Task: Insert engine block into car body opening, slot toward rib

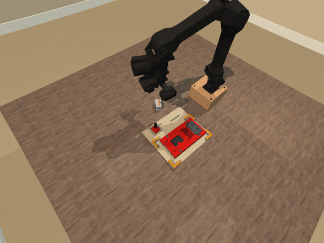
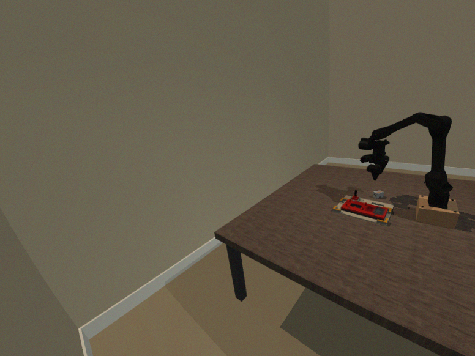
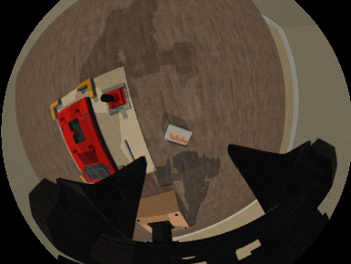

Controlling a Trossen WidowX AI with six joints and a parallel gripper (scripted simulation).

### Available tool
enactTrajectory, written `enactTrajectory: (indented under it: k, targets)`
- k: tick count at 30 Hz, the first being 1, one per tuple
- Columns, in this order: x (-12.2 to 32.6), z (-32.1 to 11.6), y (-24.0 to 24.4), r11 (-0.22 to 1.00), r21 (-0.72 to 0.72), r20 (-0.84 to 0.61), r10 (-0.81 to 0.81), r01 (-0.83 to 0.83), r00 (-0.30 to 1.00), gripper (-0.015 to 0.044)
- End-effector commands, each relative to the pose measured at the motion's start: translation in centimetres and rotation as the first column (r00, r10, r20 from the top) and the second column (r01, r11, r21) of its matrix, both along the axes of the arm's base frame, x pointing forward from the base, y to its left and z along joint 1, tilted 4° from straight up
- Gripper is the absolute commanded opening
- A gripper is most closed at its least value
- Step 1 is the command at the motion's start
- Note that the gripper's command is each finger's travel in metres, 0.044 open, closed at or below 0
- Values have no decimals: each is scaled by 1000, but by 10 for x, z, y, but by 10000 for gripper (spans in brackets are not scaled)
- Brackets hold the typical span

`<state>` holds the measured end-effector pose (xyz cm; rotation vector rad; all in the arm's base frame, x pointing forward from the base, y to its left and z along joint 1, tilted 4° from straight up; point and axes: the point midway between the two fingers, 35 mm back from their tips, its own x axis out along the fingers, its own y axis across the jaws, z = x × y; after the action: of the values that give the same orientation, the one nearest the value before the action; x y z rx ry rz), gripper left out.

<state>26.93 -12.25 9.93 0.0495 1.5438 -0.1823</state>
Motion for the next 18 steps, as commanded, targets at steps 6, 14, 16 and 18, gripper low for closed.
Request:
enactTrajectory:
  k: [6,14,16,18]
  targets:
    - [-12,0,-8,952,93,29,-294,290,955,440]
    - [-18,0,-13,878,151,26,-464,455,886,440]
    - [-18,0,-13,878,151,26,-464,455,886,440]
    - [-18,-2,-13,878,151,26,-464,455,886,440]
